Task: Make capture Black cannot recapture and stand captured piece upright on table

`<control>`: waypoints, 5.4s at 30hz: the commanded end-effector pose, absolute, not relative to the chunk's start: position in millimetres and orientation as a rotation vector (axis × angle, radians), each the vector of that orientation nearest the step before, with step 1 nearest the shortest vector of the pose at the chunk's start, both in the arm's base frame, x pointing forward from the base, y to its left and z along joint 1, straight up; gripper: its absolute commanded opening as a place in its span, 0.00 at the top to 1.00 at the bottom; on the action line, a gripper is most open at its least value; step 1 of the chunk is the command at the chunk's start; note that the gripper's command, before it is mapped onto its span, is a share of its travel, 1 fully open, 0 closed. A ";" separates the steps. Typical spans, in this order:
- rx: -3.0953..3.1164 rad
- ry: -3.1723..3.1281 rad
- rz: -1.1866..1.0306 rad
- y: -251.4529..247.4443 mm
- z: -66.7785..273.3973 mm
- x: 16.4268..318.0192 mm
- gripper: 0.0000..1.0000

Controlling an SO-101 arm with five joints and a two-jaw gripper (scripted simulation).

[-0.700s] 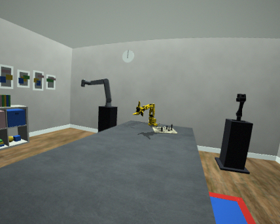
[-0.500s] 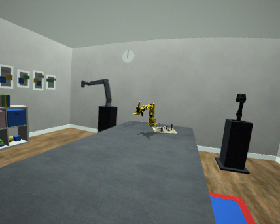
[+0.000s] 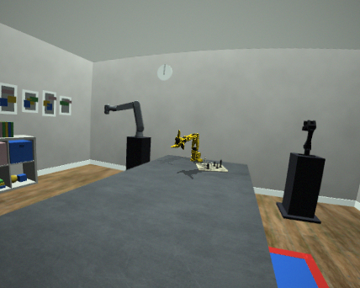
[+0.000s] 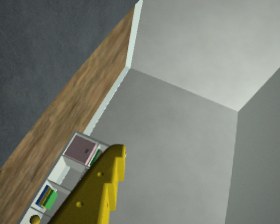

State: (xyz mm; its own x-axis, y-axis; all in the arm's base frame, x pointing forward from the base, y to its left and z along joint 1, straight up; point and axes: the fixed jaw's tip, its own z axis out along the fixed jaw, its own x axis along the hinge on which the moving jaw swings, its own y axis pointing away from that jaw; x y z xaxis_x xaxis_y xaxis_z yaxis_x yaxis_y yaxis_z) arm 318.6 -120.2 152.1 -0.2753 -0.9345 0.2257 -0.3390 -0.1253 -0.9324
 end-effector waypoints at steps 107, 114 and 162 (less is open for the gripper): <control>-1.023 1.853 0.249 110.0 161.9 116.1 0.51; -1.006 1.906 0.374 111.3 153.0 96.6 0.56; -1.101 2.017 0.489 118.9 136.2 73.5 0.68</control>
State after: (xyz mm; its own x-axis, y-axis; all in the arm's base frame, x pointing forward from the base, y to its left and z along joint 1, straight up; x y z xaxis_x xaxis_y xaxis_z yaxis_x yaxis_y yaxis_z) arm 78.4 113.1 145.2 -0.3069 -0.4666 -0.8295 -0.8029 0.5949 -0.0376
